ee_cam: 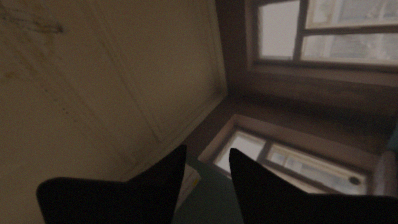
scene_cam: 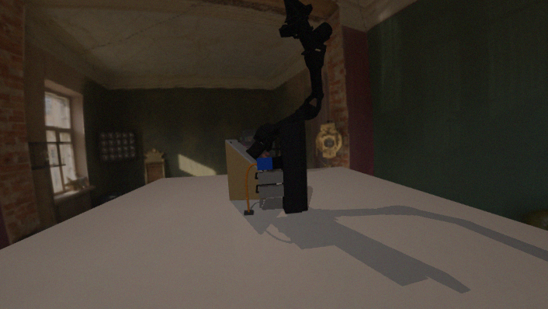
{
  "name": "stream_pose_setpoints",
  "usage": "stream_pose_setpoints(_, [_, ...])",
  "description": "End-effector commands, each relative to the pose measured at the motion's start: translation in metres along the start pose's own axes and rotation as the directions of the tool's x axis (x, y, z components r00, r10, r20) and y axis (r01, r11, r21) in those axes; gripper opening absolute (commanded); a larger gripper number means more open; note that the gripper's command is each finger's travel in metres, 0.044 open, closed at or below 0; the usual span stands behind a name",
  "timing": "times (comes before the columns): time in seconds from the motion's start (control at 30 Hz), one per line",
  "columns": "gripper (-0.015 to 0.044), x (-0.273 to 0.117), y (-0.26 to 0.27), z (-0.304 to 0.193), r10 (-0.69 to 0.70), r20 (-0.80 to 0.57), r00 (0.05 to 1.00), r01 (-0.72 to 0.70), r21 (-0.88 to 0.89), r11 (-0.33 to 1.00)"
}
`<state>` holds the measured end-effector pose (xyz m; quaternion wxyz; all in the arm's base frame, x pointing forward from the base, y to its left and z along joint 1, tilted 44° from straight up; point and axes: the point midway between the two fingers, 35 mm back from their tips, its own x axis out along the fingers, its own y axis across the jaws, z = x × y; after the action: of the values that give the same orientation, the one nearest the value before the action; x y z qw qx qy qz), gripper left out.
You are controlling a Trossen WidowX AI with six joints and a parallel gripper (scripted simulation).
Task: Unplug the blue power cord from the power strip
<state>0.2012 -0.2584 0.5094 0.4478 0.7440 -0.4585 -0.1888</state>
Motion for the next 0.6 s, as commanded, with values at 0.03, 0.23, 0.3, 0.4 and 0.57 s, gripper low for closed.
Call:
stream_pose_setpoints(0.03, [0.016, 0.023, -0.07, 0.003, -0.224, -0.006, 0.975, 0.221, -0.138, 0.965])
stream_pose_setpoints(0.23, [0.016, 0.033, -0.16, 0.012, -0.5, 0.006, 0.866, 0.477, -0.307, 0.823])
stream_pose_setpoints(0.3, [0.016, 0.031, -0.194, 0.017, -0.597, 0.015, 0.802, 0.56, -0.367, 0.743])
stream_pose_setpoints(0.4, [0.016, 0.022, -0.244, 0.026, -0.732, 0.03, 0.681, 0.664, -0.449, 0.599])
stream_pose_setpoints(0.57, [0.016, -0.006, -0.318, 0.04, -0.9, 0.055, 0.433, 0.762, -0.555, 0.332])
